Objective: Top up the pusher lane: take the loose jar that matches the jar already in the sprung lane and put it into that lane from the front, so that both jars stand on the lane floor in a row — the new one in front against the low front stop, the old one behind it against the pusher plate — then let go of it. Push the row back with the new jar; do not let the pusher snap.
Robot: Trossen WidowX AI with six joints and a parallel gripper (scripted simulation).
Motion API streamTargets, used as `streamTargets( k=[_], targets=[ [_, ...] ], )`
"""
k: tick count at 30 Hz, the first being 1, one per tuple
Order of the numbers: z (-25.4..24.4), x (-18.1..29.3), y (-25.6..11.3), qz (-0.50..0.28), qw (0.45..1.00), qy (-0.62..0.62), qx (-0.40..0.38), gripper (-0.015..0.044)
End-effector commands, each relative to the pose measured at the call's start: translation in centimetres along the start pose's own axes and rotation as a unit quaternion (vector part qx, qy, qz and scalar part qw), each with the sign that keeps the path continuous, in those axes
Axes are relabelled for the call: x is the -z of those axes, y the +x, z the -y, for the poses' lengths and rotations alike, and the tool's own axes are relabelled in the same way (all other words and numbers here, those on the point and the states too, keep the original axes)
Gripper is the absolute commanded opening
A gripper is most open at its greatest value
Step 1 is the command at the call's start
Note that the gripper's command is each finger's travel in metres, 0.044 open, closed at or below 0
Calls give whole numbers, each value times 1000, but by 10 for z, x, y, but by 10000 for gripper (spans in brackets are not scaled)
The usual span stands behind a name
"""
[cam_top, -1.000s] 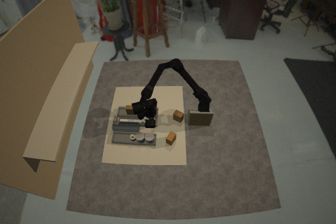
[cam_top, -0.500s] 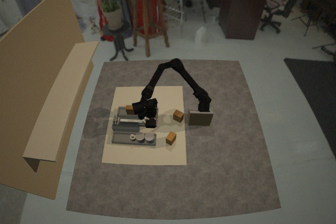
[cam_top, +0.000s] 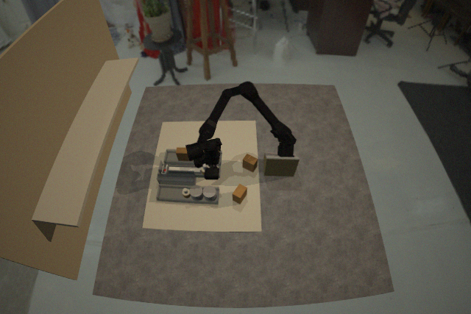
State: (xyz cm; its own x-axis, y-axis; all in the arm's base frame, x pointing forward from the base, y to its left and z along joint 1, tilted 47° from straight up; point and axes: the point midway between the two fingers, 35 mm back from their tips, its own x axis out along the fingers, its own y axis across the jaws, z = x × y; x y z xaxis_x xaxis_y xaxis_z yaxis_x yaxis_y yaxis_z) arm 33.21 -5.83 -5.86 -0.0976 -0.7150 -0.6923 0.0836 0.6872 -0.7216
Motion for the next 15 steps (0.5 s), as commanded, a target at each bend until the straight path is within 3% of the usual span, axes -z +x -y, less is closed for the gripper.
streamTargets(
  k=[1, 9, 15],
  targets=[
    [0, 1, 0, 2, 1000, 5, 1, 0],
    [0, 1, 0, 2, 1000, 5, 1, 0],
    [0, 0, 0, 2, 1000, 5, 1, 157]
  ],
)
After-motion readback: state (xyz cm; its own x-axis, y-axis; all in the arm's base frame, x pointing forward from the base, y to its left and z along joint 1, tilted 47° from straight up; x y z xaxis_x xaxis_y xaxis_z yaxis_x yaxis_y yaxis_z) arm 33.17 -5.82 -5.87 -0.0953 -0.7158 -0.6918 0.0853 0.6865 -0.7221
